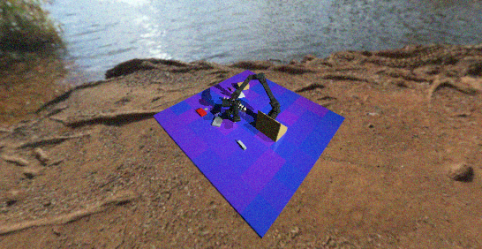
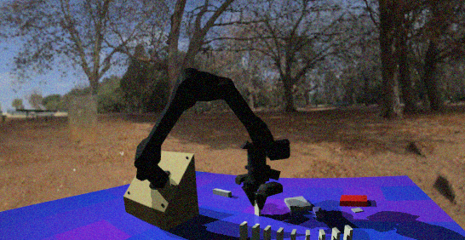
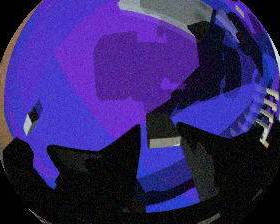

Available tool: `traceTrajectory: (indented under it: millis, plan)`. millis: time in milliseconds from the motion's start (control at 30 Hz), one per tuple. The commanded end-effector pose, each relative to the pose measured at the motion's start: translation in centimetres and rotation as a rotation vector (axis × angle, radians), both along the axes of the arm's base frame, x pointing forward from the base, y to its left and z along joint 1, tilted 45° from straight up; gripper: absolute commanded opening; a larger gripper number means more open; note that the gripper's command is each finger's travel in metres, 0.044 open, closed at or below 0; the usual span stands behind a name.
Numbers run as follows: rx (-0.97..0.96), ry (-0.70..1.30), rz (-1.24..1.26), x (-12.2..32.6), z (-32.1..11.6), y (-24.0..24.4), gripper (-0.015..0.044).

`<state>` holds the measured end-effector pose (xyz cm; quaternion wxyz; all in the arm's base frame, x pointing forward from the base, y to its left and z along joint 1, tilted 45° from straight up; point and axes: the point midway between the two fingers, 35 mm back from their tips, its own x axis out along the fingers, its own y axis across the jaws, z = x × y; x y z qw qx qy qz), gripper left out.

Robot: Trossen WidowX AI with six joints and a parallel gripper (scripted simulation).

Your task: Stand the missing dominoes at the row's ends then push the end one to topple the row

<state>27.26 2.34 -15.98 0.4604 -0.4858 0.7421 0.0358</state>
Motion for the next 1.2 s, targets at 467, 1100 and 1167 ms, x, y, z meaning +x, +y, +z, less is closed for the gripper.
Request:
traceTrajectory:
  millis: [467, 1100, 1167]
  plan:
    - [0.006, -0.004, 0.004, 1.5, 4.3, 4.8, 0.0107]
    - [-0.047, -0.356, -0.37, 1.4, 15.9, 3.7, 0.0107]
    - [-0.07, -0.488, -0.507, 0.9, 17.9, 1.5, 0.0107]
